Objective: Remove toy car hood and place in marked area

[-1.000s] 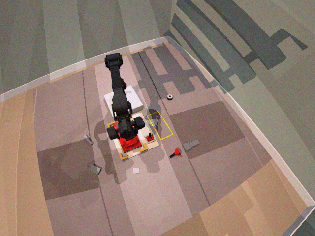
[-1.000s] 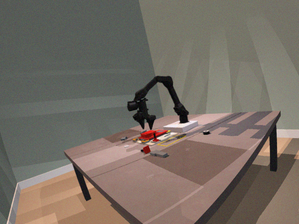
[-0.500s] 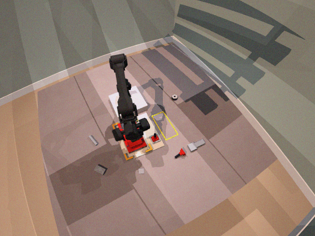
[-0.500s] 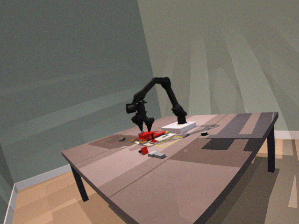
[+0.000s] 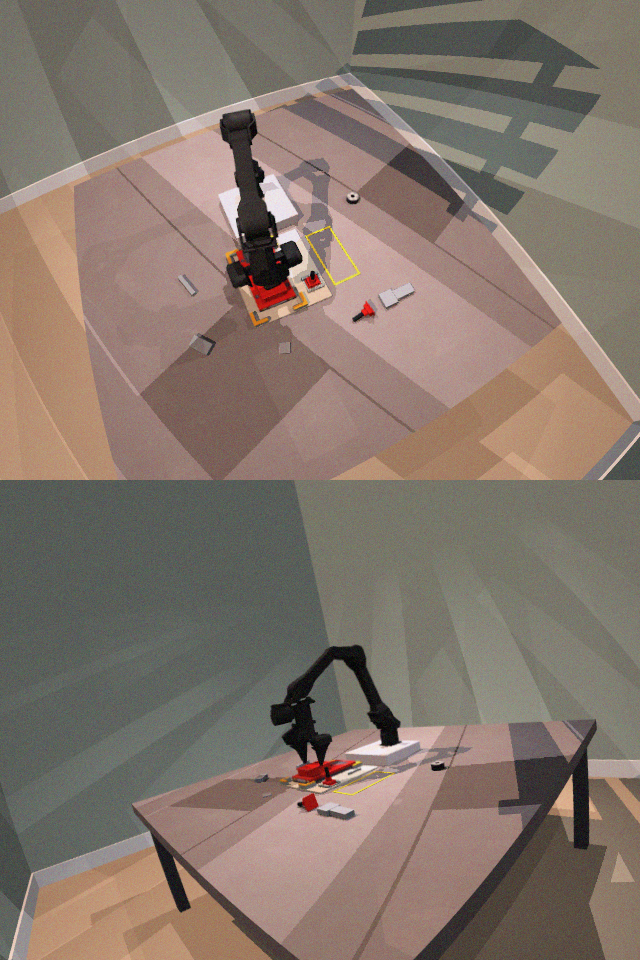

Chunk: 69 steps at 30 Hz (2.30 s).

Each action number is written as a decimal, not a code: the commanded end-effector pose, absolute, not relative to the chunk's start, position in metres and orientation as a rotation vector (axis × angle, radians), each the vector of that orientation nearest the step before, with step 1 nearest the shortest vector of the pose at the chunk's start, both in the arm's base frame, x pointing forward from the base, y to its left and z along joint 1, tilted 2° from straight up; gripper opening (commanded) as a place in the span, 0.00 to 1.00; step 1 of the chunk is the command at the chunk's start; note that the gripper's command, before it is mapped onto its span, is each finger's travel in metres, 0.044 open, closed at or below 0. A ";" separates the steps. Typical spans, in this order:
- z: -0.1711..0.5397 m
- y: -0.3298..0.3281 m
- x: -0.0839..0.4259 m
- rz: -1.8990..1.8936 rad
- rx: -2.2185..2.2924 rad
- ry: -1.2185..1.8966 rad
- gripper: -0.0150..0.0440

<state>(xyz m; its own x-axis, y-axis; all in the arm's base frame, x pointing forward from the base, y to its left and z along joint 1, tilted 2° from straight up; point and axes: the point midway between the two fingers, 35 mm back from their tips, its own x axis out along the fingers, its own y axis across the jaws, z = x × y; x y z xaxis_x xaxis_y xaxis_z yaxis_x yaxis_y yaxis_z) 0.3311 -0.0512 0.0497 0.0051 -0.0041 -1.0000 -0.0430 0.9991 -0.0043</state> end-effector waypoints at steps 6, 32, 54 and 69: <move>0.043 -0.050 0.331 0.032 -0.031 1.569 1.00; 0.031 -0.050 0.331 0.032 -0.031 1.569 1.00; 0.034 -0.051 0.332 0.030 -0.037 1.564 0.58; 0.043 -0.051 0.332 0.031 -0.037 1.564 0.25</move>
<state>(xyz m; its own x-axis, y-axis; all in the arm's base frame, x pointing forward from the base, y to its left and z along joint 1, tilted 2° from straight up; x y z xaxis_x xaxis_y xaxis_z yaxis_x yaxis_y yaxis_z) 0.3311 -0.0509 0.0378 0.0004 -0.0022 -1.0000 -0.0433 0.9991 -0.0023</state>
